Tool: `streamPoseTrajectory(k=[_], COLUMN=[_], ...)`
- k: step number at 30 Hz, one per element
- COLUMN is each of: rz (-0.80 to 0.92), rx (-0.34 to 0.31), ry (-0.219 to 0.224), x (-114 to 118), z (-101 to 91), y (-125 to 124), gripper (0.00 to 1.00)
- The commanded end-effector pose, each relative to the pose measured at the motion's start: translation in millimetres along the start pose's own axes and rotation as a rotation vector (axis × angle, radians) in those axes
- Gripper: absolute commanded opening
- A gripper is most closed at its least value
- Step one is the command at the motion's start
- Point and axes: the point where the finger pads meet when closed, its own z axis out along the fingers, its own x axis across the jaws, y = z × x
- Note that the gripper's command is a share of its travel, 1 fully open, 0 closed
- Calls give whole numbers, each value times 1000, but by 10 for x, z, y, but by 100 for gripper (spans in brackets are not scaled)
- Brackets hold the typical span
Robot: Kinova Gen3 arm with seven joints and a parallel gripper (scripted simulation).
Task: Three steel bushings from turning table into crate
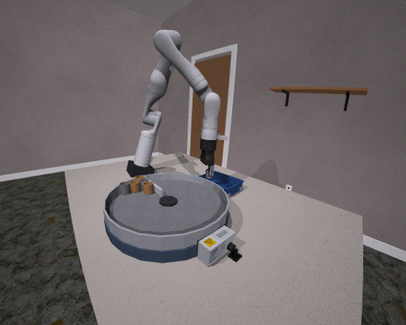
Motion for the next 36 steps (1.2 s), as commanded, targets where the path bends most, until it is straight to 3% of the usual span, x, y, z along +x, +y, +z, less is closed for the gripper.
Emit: streamPoseTrajectory(k=[1, 36], rz=[0, -3], rx=[2, -2], ry=[2, -1], x=[1, -6], z=[38, 183], y=[-11, -5], gripper=[0, 0])
